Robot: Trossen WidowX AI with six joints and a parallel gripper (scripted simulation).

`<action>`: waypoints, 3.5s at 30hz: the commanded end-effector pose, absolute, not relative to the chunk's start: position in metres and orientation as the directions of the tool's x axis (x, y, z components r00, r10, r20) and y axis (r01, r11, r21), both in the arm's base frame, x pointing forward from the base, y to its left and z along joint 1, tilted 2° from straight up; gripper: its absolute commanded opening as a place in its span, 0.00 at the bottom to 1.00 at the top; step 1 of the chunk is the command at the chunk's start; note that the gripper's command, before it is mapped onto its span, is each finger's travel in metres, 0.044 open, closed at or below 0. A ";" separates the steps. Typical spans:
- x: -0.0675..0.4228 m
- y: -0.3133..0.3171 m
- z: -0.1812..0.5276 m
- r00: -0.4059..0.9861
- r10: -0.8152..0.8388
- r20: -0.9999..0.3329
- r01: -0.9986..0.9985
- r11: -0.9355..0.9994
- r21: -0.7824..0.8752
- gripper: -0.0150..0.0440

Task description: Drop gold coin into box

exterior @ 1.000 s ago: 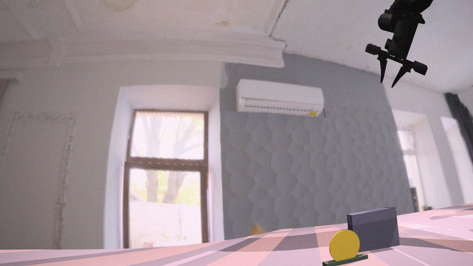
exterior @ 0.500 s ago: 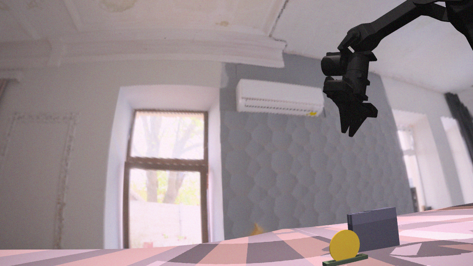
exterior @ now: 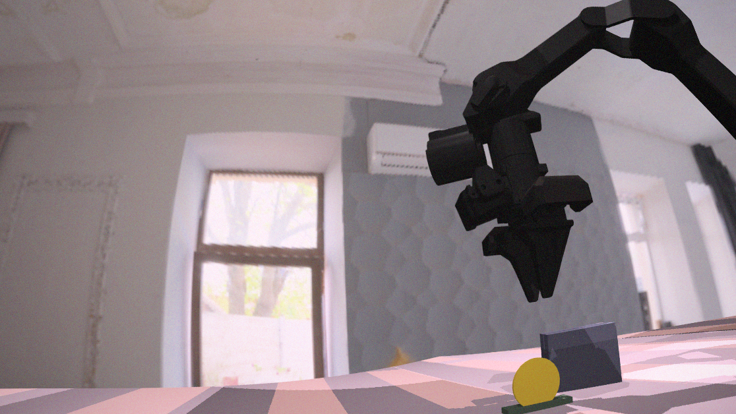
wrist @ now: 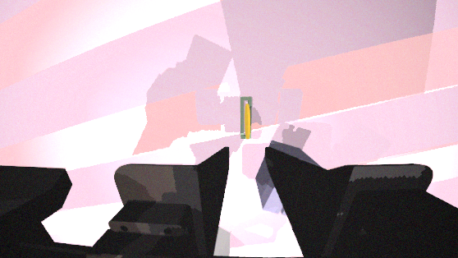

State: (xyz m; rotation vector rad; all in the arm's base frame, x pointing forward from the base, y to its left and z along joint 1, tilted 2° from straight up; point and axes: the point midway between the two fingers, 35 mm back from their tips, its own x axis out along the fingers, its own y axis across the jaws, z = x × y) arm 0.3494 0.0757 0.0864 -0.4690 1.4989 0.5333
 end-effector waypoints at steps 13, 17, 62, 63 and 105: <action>0.359 0.075 0.040 0.009 0.034 -0.999 -0.617 0.786 0.021 0.53; 0.359 0.075 0.038 0.009 0.034 -0.999 -0.617 0.786 0.021 0.53; 0.360 0.076 -0.024 0.009 0.034 -0.999 -0.617 0.786 0.021 0.30; 0.360 0.076 -0.024 0.009 0.034 -0.999 -0.617 0.786 0.021 0.26; 0.362 0.075 0.050 0.008 0.033 -0.999 -0.614 0.789 0.021 0.25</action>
